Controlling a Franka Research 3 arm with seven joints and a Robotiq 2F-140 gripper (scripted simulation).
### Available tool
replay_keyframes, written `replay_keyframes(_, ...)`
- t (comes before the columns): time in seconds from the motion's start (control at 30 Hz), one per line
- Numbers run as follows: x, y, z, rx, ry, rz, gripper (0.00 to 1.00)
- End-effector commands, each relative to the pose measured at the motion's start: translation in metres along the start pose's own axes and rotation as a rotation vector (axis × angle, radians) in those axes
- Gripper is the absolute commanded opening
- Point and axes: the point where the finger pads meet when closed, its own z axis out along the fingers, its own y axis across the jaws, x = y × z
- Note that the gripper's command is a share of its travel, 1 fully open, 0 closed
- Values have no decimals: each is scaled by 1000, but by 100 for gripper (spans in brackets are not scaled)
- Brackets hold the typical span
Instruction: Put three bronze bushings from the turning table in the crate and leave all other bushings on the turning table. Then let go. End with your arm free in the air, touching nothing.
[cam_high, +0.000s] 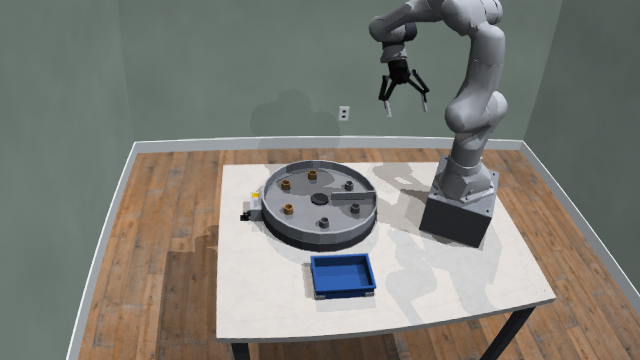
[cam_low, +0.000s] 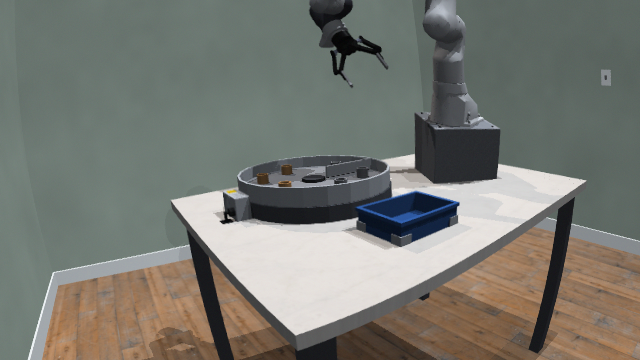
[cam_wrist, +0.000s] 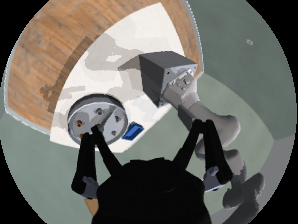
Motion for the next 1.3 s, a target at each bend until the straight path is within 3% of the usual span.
replay_keyframes(0.0, 0, 0, 0, 0, 0, 0, 100)
replay_keyframes(0.6, -1, -4, 2, 4, 7, -8, 100)
replay_keyframes(0.7, -16, -40, 20, 47, 77, -87, 100)
replay_keyframes(0.97, -50, -101, 58, 134, 214, -245, 100)
replay_keyframes(1.1, -60, -114, 68, 157, 250, -286, 100)
replay_keyframes(1.13, -71, -128, 80, 184, 292, -334, 100)
replay_keyframes(1.27, -88, -146, 97, 227, 357, -407, 100)
